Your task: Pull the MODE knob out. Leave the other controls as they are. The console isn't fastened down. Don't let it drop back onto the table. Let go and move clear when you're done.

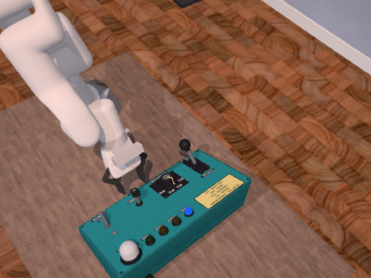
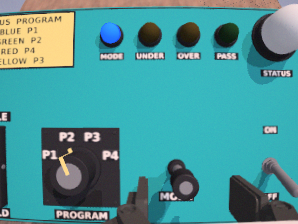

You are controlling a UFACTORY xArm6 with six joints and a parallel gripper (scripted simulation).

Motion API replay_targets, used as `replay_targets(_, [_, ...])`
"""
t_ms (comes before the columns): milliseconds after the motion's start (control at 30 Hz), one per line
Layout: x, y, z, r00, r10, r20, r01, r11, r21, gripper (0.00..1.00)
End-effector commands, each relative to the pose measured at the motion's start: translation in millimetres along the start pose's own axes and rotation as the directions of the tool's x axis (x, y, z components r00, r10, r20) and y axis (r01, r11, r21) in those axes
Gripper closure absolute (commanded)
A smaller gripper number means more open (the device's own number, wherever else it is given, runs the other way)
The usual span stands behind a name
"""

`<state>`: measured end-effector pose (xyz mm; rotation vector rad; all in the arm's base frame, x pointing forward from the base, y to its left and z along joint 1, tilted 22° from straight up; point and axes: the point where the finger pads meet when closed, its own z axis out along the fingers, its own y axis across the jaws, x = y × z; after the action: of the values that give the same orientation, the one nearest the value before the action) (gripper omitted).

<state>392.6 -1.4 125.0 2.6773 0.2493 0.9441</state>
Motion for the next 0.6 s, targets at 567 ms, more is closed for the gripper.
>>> replay_targets(567, [2, 0, -66, 1.0, -0.002, 0.018, 0.002, 1.0, -0.006, 0.24])
